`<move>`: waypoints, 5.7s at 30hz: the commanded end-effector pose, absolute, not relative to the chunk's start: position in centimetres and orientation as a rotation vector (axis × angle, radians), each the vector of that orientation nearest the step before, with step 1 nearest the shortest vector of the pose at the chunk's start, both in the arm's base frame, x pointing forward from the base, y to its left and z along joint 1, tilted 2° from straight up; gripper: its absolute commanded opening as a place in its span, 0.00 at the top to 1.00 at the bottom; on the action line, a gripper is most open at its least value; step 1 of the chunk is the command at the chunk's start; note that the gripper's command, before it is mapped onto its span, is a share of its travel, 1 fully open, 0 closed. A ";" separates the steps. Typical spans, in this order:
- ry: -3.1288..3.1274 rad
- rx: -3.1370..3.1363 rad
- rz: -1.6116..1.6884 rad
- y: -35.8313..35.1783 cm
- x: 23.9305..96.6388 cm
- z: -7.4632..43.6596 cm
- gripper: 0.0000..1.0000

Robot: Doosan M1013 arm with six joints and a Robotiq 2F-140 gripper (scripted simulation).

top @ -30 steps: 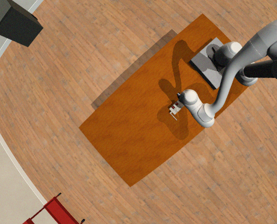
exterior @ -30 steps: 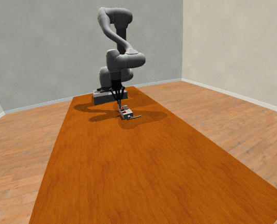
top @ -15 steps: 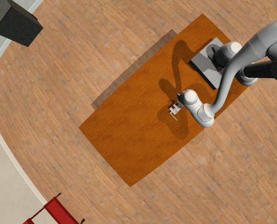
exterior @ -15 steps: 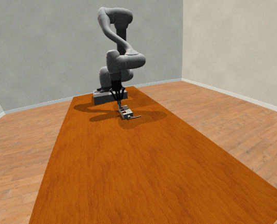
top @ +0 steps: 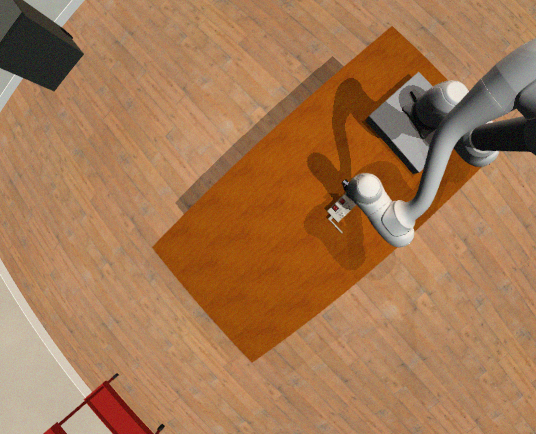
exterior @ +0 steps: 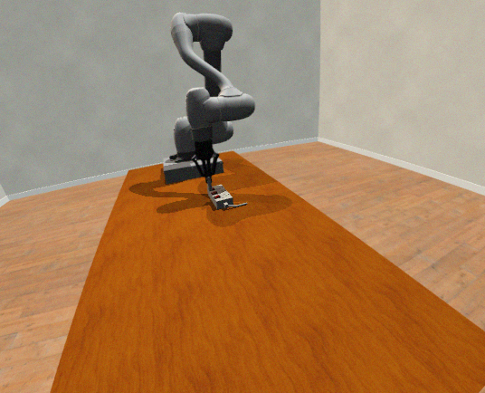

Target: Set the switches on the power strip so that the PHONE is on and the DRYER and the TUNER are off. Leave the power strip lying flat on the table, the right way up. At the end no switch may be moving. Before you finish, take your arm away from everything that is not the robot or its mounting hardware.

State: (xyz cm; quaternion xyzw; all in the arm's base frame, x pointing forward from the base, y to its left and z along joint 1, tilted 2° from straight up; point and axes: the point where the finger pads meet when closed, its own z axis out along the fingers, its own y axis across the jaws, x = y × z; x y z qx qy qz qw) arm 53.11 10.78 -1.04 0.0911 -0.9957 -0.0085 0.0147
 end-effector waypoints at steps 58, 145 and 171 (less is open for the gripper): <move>-3.098 0.289 -0.031 13.2 57.3 4.1 1.00; -3.098 0.289 -0.031 13.2 57.3 -0.2 1.00; -3.098 0.289 -0.031 13.2 57.3 -0.3 1.00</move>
